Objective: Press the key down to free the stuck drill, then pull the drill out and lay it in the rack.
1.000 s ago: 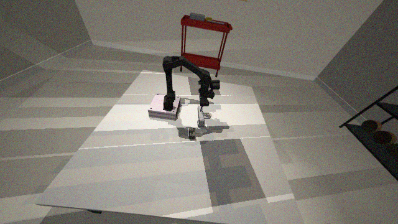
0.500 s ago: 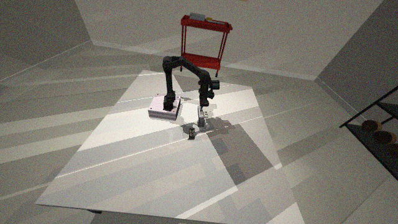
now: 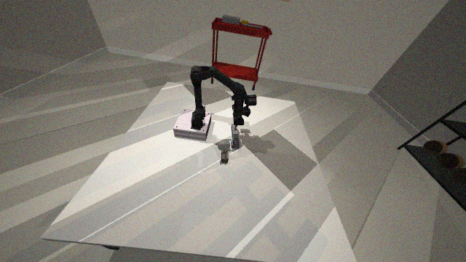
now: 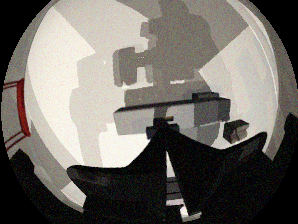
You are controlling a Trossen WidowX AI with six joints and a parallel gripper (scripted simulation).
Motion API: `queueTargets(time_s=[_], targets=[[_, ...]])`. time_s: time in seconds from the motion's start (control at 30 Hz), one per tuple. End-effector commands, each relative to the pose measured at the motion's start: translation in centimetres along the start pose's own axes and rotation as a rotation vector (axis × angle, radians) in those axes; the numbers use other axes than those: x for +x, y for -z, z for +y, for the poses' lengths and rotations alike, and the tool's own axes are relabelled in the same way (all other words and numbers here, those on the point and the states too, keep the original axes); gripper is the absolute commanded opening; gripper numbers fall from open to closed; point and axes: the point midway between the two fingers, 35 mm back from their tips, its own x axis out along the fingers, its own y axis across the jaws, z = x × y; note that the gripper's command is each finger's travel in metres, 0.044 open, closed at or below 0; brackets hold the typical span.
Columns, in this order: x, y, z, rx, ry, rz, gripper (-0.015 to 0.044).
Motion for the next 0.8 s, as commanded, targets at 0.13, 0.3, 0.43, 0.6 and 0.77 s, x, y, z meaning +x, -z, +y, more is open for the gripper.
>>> queueTargets(time_s=[0.13,0.3,0.43,0.6,0.77], targets=[[1.9,0.5,-0.1,-0.003,0.003,0.056,0.0053],[-2.4,-0.4,0.0,-0.003,0.003,0.055,0.0184],[-5.7,-0.6,0.0,-0.003,0.003,0.055,0.0289],[-4.3,-1.1,-1.0,-0.108,-0.001,0.046,0.042],[-2.2,-1.8,-4.6,-0.466,-0.005,0.048,0.044]])
